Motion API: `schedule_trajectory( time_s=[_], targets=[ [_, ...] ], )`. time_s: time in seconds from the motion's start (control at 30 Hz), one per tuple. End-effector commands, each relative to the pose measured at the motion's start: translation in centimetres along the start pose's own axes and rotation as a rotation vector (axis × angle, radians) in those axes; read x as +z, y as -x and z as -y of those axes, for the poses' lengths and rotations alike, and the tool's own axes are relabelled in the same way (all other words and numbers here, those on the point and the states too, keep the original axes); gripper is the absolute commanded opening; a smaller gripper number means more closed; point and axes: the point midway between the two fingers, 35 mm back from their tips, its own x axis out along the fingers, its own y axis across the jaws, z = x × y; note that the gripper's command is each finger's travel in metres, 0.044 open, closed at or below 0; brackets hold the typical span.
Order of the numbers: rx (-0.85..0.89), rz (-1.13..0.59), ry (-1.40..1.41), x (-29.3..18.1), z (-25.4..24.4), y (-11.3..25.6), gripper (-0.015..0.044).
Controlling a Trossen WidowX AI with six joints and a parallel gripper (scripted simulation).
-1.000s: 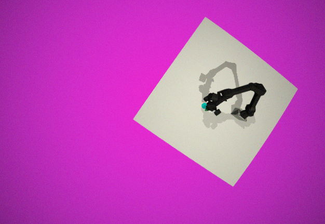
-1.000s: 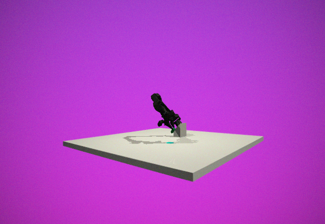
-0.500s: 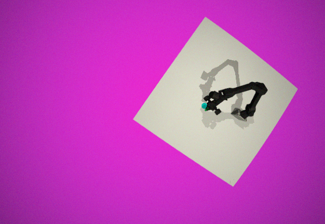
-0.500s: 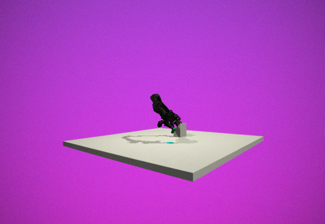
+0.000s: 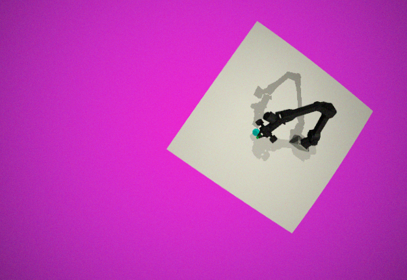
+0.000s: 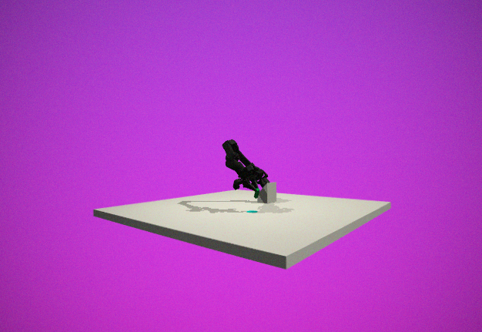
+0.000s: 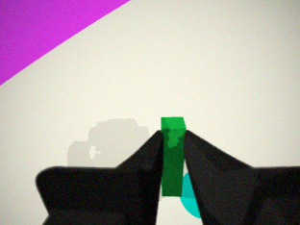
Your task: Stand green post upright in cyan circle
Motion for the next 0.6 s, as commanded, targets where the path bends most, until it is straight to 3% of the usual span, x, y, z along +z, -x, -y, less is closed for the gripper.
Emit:
schedule_trajectory(
  time_s=[0.0, 0.57],
  targets=[
    [0.007, 0.033, 0.006, -0.27, -0.13, 0.03, 0.0023],
    [-0.002, 0.161, 0.035, -0.35, -0.01, 0.53, 0.0023]
  ],
)
